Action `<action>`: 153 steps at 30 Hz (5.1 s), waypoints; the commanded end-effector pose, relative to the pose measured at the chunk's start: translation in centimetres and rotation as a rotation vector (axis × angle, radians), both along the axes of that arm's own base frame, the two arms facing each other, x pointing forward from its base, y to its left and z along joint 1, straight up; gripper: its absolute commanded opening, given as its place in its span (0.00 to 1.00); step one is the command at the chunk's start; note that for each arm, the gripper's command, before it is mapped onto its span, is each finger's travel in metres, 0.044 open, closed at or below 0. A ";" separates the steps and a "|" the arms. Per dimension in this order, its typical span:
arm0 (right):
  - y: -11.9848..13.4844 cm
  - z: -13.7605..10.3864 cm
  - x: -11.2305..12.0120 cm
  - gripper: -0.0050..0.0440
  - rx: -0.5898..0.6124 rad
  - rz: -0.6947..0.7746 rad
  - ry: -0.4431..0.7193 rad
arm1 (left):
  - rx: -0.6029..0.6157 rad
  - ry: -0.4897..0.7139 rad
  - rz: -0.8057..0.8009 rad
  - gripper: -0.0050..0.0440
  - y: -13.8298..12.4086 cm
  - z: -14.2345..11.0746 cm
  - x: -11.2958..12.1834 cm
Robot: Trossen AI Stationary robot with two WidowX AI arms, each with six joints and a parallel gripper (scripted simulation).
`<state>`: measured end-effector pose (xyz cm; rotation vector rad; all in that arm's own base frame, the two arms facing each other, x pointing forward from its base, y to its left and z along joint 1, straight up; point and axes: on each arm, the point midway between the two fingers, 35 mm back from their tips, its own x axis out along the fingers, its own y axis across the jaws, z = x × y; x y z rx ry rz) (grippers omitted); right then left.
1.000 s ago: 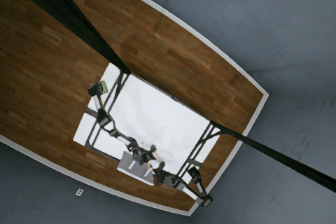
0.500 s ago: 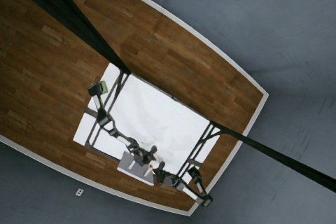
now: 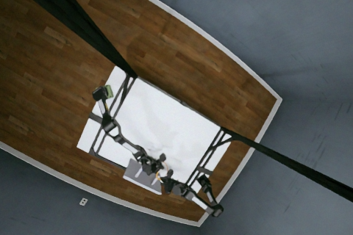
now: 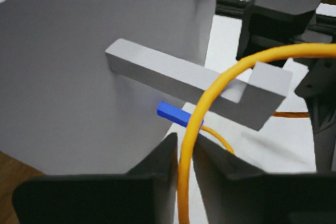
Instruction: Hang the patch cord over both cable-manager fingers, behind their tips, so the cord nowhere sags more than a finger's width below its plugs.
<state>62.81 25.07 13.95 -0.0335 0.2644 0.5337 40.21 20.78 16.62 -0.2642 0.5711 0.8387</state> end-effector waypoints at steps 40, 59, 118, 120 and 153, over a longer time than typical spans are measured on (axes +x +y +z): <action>0.0 7.3 -0.5 0.15 -0.042 -0.107 0.029 | 0.011 -0.030 0.000 0.18 0.1 1.3 0.1; -0.3 8.3 -0.9 0.15 -0.071 -0.154 0.068 | 0.011 -0.030 0.000 0.18 0.1 1.3 0.1; -1.7 9.2 -1.5 0.15 -0.089 -0.300 0.169 | 0.011 -0.030 0.000 0.18 0.1 1.3 0.1; -1.7 9.2 -1.5 0.15 -0.089 -0.305 0.171 | 0.011 -0.030 0.000 0.18 0.1 1.3 0.1; -2.1 9.6 -1.8 0.15 -0.090 -0.345 0.191 | 0.011 -0.030 0.000 0.18 0.1 1.3 0.1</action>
